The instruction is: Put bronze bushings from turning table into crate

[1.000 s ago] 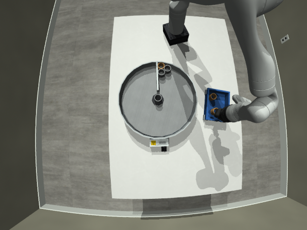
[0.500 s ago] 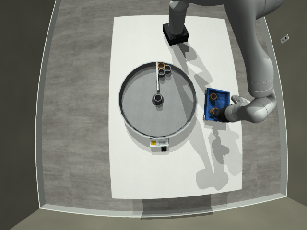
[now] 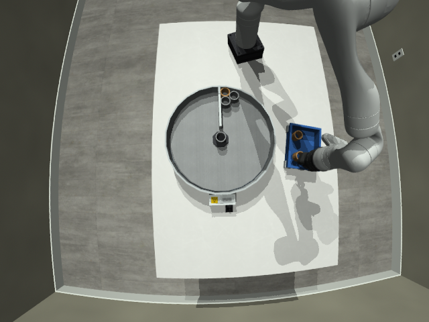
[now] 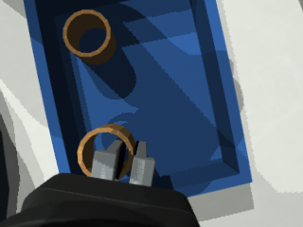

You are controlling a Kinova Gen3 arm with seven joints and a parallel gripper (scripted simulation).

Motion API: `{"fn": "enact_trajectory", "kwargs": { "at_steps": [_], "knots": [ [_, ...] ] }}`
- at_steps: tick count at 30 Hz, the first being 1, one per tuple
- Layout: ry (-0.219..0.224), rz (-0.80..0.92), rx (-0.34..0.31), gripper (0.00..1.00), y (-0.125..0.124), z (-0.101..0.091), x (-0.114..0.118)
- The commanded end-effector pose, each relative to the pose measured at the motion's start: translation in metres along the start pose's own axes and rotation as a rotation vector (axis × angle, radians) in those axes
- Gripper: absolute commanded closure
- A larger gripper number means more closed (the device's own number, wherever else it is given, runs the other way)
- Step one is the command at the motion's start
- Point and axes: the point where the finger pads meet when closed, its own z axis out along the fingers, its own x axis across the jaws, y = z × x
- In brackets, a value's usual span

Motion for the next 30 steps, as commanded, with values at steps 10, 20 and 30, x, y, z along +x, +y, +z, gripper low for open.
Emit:
{"fn": "enact_trajectory", "kwargs": {
  "at_steps": [10,20,30],
  "knots": [
    [0.002,0.0,-0.001,1.0,0.0,0.007,0.001],
    [0.002,0.0,-0.001,1.0,0.0,0.009,0.001],
    [0.002,0.0,-0.001,1.0,0.0,0.016,0.001]
  ]
}}
